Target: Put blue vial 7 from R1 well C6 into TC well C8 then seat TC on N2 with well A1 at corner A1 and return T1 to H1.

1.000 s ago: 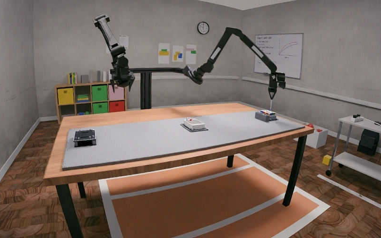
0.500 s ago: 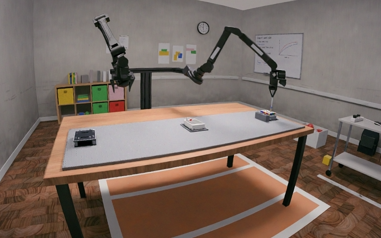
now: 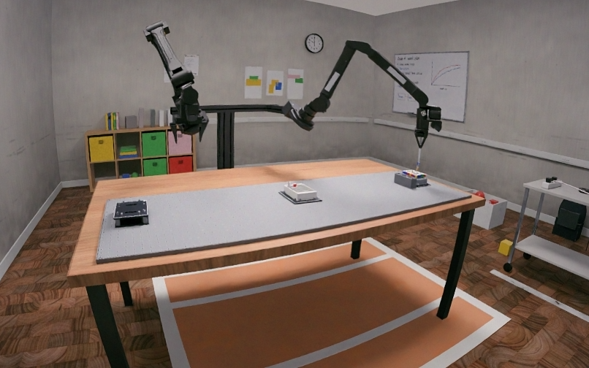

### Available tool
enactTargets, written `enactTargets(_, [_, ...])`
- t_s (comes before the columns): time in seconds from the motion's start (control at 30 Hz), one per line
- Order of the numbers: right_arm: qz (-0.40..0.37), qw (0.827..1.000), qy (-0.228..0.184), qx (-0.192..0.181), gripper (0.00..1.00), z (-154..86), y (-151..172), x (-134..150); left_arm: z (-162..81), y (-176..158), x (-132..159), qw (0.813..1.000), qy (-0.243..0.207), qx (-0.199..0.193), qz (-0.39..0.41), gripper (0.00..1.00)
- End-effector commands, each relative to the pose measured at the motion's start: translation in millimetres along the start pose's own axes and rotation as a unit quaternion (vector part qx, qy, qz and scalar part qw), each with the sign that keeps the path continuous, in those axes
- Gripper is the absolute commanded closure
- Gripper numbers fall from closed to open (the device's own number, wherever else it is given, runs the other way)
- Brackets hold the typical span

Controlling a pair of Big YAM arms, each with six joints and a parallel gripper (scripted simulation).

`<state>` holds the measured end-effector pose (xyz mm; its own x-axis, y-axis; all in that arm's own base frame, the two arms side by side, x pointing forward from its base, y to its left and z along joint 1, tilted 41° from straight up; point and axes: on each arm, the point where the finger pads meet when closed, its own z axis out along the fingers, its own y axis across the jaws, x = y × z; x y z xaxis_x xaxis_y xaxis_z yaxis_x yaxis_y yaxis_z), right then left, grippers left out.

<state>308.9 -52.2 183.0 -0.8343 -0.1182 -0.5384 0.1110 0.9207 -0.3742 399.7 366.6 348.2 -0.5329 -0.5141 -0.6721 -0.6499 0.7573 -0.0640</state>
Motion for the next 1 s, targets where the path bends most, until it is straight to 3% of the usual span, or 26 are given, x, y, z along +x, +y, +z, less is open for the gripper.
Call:
enactTargets(0.0, [0.007, 1.000, -0.011, 0.000, 0.00, -5.2, -2.6, -10.2, 0.8, 9.0, -6.5, 1.000, 0.003, -0.004, -0.002, 0.91])
enactTargets(0.97, [0.007, 1.000, -0.011, 0.000, 0.00, -5.2, -2.6, -10.2, 5.2, 9.0, -9.6, 1.000, -0.008, -0.003, -0.002, 0.91])
